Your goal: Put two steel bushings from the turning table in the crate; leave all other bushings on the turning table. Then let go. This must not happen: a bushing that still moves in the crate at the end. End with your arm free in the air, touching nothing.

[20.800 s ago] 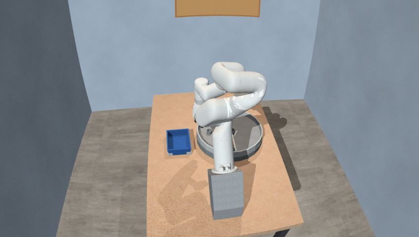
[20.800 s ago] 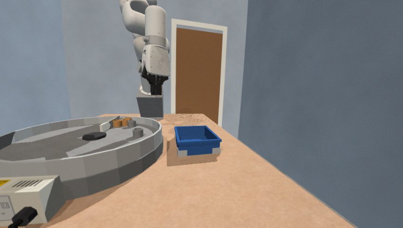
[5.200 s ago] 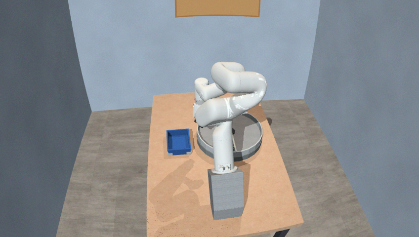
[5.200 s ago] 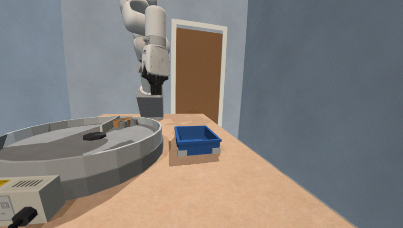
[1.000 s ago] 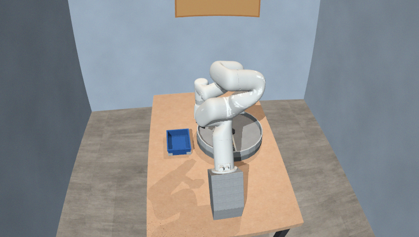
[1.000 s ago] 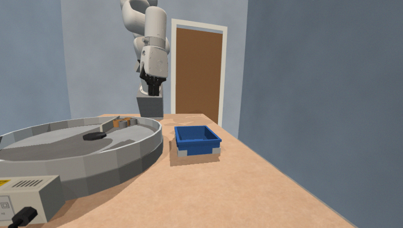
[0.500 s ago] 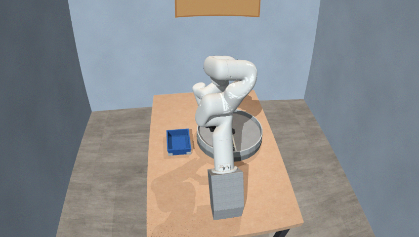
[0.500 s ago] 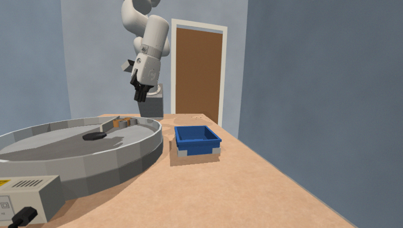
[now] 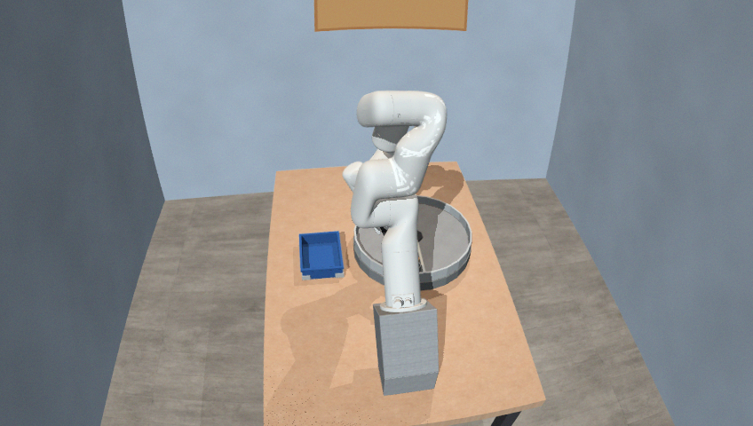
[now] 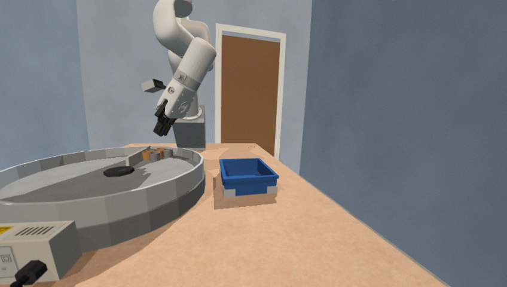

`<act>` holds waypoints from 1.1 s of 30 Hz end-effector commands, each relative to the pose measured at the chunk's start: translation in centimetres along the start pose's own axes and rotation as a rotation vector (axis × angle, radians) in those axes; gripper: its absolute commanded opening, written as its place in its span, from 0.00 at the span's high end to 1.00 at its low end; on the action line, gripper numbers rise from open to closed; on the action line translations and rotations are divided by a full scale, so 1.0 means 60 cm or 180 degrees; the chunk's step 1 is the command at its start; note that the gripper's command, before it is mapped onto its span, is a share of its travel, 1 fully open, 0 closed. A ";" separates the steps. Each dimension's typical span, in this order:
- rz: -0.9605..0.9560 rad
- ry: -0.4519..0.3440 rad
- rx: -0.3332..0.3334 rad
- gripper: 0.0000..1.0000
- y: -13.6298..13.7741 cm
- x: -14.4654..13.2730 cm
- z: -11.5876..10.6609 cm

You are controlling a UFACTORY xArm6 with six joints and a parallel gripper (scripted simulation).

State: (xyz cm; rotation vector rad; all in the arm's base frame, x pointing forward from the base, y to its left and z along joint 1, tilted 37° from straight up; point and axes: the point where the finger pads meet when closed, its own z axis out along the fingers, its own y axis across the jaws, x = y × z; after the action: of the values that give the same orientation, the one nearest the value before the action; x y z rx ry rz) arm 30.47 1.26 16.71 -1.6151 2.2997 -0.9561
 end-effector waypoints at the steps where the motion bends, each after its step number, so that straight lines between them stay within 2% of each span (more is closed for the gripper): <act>1: -0.0260 0.0427 0.0124 0.87 -0.012 0.016 0.045; 7: -0.0353 0.0533 0.0159 0.87 -0.014 0.023 0.057; 33: -0.0355 0.0535 0.0160 0.87 -0.015 0.024 0.058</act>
State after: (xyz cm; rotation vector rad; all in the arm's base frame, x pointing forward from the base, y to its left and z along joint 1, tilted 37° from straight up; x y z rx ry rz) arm 32.17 -1.62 14.77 -1.7205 2.2908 -1.2080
